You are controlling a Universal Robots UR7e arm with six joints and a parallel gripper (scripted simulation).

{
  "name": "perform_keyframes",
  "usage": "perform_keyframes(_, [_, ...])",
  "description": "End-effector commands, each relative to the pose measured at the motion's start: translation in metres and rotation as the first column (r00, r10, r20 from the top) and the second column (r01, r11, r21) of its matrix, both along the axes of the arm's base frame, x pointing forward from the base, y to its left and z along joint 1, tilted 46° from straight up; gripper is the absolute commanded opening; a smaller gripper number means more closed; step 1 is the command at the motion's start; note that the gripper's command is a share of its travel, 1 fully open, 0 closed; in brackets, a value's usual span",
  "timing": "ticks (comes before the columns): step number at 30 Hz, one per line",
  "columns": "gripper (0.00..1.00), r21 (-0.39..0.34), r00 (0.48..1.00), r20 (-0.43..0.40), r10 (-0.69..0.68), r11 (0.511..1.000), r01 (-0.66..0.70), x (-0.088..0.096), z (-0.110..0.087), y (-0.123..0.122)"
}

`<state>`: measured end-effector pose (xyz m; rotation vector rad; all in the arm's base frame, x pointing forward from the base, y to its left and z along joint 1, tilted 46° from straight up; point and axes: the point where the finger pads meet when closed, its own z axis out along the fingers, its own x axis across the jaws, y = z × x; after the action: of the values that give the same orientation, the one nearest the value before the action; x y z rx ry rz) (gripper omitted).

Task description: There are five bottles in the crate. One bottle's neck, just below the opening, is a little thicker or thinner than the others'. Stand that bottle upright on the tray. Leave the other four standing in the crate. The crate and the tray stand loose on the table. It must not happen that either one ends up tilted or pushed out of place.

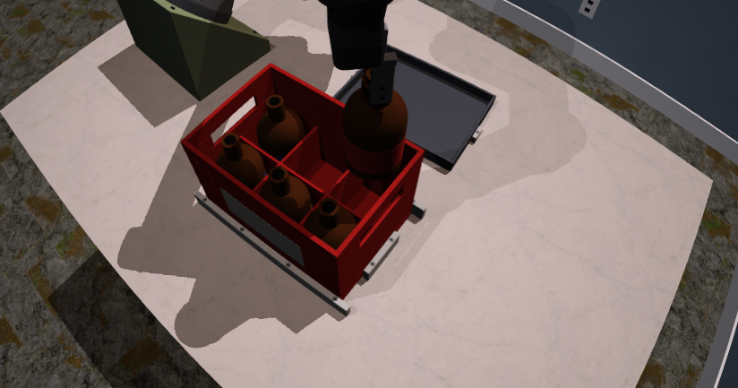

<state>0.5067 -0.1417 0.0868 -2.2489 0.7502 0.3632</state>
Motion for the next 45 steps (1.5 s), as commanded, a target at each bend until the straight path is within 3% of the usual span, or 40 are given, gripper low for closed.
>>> perform_keyframes(1, [0.0,-0.001,1.0,0.001,-0.001,1.0,0.001,0.0,0.001,-0.001])
perform_keyframes(45, [0.0,-0.001,1.0,0.001,-0.001,1.0,0.001,0.001,0.014,-0.014])
